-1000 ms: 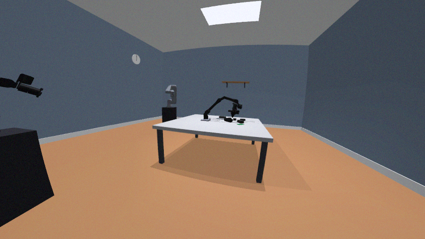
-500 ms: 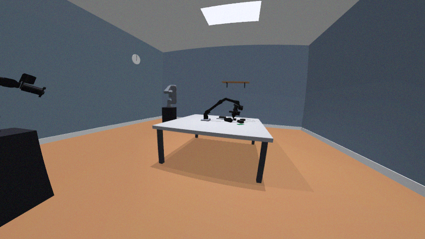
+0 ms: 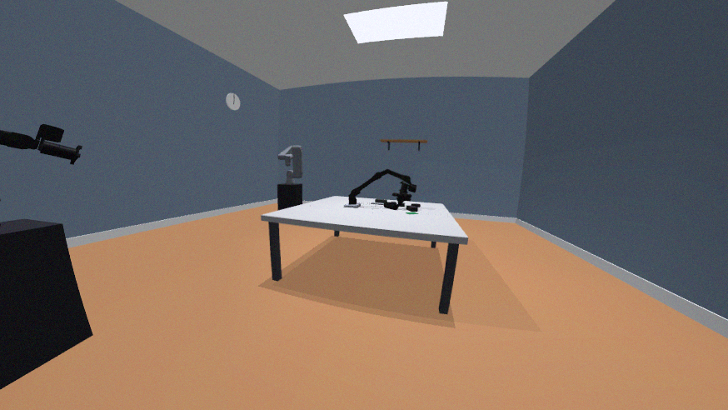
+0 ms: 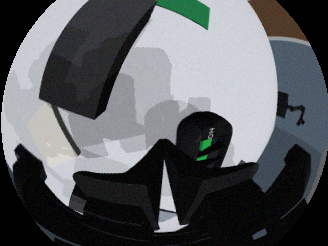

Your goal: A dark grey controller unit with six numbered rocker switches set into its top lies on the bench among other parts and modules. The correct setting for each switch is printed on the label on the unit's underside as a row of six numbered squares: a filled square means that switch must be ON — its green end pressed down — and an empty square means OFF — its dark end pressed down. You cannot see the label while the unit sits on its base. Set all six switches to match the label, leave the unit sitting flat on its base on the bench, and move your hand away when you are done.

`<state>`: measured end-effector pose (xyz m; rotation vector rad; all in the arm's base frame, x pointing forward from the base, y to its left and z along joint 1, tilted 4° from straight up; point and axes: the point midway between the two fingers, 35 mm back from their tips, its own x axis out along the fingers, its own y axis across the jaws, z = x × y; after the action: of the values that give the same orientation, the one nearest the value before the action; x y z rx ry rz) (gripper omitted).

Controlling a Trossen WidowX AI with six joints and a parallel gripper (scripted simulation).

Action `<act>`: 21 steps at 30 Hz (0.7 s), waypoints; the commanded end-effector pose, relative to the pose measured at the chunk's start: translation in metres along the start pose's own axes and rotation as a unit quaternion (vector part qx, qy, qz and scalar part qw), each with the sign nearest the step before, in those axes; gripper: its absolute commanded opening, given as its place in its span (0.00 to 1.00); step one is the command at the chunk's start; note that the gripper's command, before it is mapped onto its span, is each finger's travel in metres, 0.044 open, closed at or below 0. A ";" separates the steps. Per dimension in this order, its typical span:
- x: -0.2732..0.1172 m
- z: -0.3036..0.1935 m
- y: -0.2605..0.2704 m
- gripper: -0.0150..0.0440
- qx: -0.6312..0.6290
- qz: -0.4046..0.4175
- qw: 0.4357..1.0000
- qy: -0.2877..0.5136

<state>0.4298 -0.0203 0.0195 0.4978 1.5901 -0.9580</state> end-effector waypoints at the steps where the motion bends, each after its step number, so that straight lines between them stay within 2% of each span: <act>1: 0.007 0.000 0.002 0.25 0.003 -0.003 1.000 -0.001; 21: 0.019 0.000 0.001 0.25 0.005 -0.006 1.000 0.000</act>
<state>0.4268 -0.0219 0.0002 0.4968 1.5973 -0.9714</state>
